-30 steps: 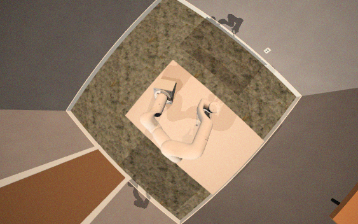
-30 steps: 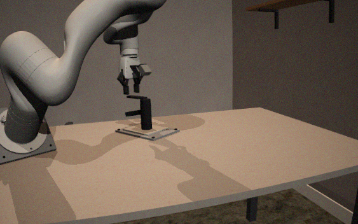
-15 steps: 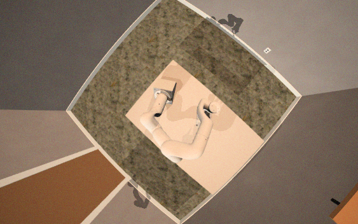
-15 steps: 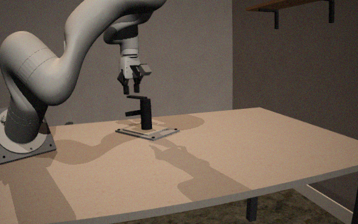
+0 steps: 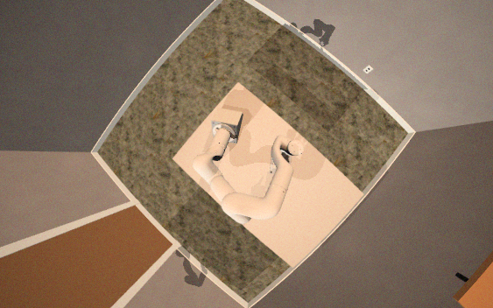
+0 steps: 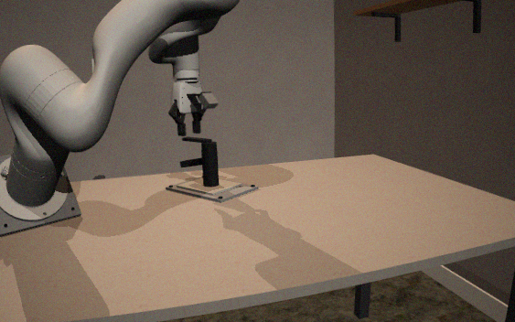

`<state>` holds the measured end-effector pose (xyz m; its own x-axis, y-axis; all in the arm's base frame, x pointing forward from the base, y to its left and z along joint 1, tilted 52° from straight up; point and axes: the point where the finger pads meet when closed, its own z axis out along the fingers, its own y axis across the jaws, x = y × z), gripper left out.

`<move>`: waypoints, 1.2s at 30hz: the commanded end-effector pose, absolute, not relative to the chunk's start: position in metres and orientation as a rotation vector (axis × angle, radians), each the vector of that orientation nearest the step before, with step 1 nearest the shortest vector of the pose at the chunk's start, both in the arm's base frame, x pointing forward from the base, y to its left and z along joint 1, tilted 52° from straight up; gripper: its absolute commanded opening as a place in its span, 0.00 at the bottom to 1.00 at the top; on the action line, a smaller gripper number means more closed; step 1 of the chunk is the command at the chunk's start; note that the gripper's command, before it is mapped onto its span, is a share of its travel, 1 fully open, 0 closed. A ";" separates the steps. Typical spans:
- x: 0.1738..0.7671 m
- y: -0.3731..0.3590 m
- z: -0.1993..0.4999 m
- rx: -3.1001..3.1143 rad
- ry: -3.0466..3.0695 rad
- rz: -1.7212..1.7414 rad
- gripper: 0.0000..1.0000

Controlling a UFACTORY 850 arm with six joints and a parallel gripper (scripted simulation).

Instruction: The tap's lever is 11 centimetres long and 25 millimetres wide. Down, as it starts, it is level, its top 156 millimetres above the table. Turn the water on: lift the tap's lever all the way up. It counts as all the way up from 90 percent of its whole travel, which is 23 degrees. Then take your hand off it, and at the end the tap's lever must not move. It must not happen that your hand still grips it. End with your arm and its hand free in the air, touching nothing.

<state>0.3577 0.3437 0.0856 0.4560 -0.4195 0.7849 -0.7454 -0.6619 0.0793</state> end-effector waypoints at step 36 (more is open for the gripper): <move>0.369 0.330 0.071 2.297 -0.979 1.069 0.63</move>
